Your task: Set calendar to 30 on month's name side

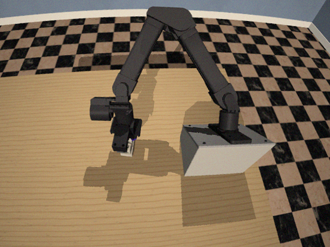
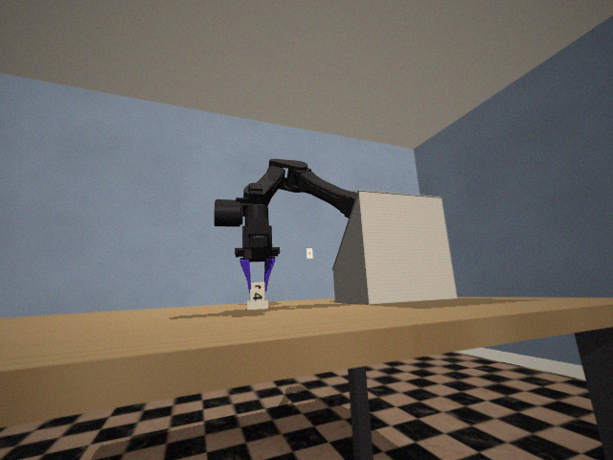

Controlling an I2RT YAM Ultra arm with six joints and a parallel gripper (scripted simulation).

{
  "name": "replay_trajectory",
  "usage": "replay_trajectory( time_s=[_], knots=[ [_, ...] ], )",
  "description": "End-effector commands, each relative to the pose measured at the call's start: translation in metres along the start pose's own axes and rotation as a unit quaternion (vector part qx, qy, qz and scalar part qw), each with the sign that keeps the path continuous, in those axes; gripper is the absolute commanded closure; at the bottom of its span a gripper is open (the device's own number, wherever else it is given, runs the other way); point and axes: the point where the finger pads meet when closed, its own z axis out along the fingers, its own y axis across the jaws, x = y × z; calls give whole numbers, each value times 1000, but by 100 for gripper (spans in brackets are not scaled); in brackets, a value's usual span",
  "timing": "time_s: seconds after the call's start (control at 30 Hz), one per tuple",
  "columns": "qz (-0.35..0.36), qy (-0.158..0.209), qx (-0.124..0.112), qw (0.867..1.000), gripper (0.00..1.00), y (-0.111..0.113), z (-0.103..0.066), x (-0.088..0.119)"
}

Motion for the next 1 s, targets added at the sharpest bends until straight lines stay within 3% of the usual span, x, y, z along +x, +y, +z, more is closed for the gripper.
replay_trajectory(
  time_s=[0.0,0.97],
  knots=[
    [-1,-1,8,1000,73,-4,-2,-1],
    [-1,-1,8,1000,73,-4,2,-1]
  ],
)
